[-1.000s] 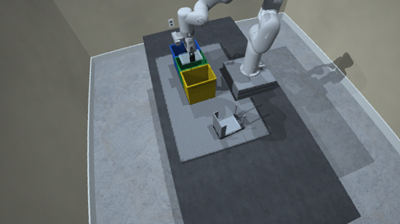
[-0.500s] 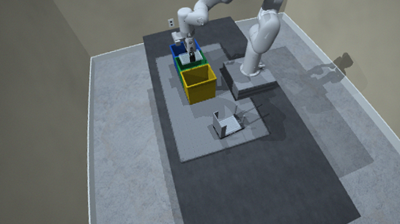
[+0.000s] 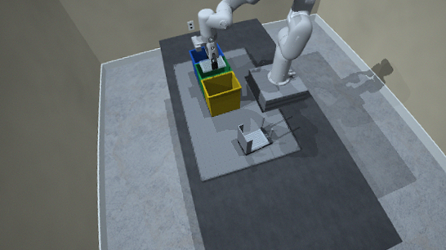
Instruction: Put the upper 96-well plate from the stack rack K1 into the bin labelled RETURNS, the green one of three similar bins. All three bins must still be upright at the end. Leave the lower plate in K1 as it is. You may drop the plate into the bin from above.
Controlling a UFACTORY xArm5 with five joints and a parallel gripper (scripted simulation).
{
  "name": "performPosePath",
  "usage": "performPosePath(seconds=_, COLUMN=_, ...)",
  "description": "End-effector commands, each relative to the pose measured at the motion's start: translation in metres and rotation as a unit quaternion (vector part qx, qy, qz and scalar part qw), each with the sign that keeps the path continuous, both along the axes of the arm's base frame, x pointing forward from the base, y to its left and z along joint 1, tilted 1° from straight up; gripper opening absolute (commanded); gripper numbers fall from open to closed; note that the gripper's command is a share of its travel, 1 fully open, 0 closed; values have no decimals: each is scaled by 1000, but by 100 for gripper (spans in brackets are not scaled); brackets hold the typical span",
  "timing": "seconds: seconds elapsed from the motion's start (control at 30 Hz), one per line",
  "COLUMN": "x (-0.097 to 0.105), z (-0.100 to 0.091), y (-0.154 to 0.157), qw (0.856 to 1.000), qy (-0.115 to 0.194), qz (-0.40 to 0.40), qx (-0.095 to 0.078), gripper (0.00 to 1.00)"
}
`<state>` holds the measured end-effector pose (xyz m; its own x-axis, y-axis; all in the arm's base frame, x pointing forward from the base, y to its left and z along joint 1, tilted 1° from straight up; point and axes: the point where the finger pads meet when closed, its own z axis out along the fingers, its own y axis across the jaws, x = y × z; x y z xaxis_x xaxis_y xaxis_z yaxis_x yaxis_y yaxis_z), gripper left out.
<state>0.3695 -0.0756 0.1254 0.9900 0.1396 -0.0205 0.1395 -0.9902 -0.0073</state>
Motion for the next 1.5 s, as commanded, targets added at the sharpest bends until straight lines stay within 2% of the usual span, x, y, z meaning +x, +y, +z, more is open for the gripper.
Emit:
performPosePath(seconds=0.0, x=1, z=1, y=0, qw=1000, qy=-2, qz=0, qx=0, gripper=0)
performPosePath(seconds=1.47, x=1, z=-6, y=0, qw=1000, qy=-2, qz=0, qx=0, gripper=0)
